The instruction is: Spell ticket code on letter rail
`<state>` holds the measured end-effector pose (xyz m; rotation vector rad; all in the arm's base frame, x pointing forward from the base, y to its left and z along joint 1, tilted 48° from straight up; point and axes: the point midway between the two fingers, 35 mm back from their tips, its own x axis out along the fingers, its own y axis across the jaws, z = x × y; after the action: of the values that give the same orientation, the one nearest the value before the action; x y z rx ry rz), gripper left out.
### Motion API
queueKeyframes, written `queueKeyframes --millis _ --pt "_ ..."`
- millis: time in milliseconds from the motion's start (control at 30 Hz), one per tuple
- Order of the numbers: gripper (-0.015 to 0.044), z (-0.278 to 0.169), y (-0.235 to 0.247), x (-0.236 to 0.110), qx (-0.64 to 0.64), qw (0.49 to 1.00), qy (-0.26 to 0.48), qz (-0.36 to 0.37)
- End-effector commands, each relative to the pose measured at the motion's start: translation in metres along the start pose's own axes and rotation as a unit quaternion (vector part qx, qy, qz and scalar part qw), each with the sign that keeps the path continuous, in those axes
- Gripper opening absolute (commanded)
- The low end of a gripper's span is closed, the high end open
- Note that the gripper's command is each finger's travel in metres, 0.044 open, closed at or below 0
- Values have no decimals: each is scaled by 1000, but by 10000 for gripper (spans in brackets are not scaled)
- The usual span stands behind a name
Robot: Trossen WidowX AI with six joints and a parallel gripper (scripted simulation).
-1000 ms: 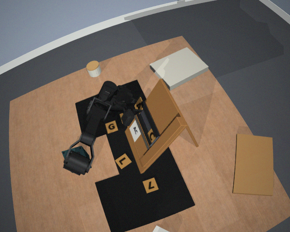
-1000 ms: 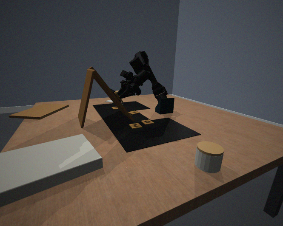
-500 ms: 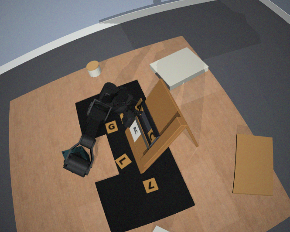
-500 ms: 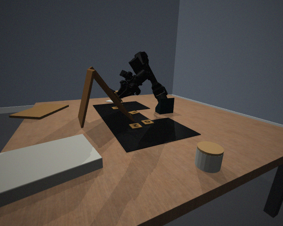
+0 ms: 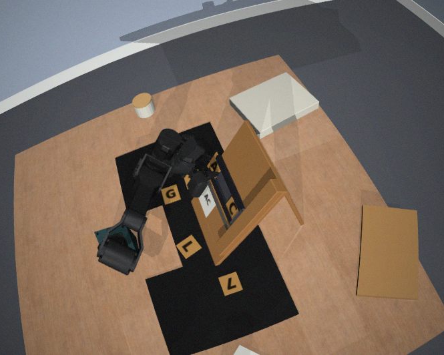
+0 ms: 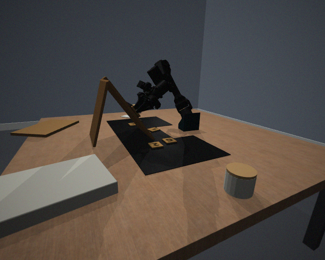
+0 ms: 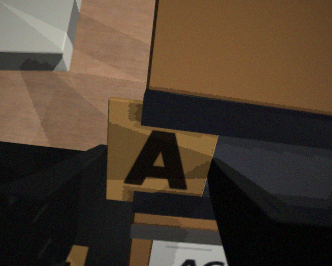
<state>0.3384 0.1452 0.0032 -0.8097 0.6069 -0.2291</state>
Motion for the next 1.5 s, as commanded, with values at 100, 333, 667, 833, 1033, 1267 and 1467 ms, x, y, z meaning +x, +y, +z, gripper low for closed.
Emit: queueKeyframes --millis 100,333,667,833,1033,1267,1467 --pt "0 1 -4 -1 1 1000 -2 2" --pt "0 1 -6 0 1 1000 -2 2" --pt "0 0 -11 0 1 1000 -2 2" --pt "0 0 -13 0 1 1000 -2 2" --pt "0 0 -17 0 1 1000 -2 2" --pt "0 1 -21 0 1 1000 -2 2" --pt "0 1 -24 0 1 1000 -2 2"
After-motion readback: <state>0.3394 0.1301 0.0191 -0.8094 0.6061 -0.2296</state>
